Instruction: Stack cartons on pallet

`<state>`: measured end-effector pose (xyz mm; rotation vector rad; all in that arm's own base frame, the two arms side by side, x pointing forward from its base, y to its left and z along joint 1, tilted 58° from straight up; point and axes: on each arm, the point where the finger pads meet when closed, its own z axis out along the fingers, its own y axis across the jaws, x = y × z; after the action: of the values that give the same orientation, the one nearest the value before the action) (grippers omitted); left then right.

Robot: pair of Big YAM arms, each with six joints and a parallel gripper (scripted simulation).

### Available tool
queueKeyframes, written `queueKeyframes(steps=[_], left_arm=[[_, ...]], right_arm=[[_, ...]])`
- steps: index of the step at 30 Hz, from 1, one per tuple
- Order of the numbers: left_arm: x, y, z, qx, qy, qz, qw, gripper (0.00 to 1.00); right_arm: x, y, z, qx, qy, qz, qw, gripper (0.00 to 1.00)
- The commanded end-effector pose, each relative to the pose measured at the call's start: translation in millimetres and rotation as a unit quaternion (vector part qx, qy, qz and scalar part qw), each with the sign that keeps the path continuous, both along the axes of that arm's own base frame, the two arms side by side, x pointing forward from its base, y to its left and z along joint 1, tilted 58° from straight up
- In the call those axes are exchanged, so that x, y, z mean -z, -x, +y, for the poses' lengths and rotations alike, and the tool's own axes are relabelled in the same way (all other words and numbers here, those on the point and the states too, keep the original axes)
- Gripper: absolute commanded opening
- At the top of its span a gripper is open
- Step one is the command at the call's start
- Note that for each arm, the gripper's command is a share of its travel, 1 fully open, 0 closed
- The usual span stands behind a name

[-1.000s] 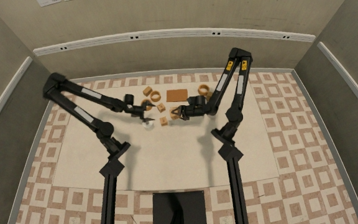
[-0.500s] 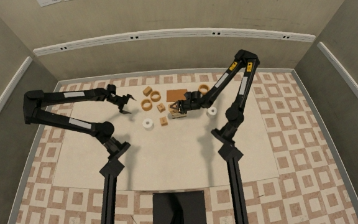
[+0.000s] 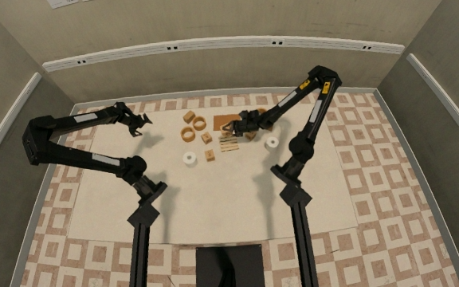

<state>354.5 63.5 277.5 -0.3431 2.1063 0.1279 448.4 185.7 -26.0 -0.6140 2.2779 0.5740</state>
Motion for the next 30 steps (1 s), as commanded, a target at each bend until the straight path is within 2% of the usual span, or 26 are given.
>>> queueKeyframes(steps=[1, 7, 11, 13, 18, 23, 24, 26, 28, 30], left_arm=[[-55.9, -9.1, 32.6, 0.042, -0.113, -0.043, 0.992, 1.00], [-105.3, -17.5, 77.9, 0.052, -0.209, -0.083, 0.973, 1.00], [-144.9, -21.4, 109.6, 0.060, -0.282, -0.115, 0.951, 1.00], [-144.9, -21.4, 109.6, 0.060, -0.282, -0.115, 0.951, 1.00], [-187.8, -25.7, 143.1, 0.071, -0.349, -0.155, 0.922, 1.00], [-213.7, -28.7, 163.0, 0.080, -0.385, -0.180, 0.901, 1.00], [-215.2, -28.9, 164.2, 0.081, -0.387, -0.182, 0.900, 1.00], [-218.6, -32.0, 162.2, 0.088, -0.390, -0.187, 0.897, 1.00], [-221.6, -30.6, 167.7, 0.086, -0.393, -0.190, 0.895, 1.00], [-221.6, -30.6, 167.7, 0.086, -0.393, -0.190, 0.895, 1.00]], right_arm=[[-23.3, -26.6, -19.3, -0.007, 0.013, -0.015, 1.000, 0.50], [-65.8, -61.4, -47.7, -0.014, 0.014, -0.020, 1.000, 0.50], [-109.7, -84.4, -77.7, -0.020, 0.017, -0.027, 0.999, 0.50], [-109.7, -84.4, -77.7, -0.020, 0.017, -0.027, 0.999, 0.50], [-184.0, -103.8, -125.5, -0.025, 0.014, -0.040, 0.999, 0.50], [-276.2, -110.6, -184.2, -0.016, 0.023, -0.072, 0.997, 0.50], [-275.7, -115.0, -193.5, 0.001, 0.012, -0.063, 0.998, 0.50], [-301.3, -115.1, -215.5, 0.010, 0.011, -0.080, 0.997, 0.50], [-308.9, -111.2, -257.9, 0.036, 0.005, -0.078, 0.996, 0.50], [-308.9, -111.2, -257.9, 0.036, 0.005, -0.078, 0.996, 0.50]])
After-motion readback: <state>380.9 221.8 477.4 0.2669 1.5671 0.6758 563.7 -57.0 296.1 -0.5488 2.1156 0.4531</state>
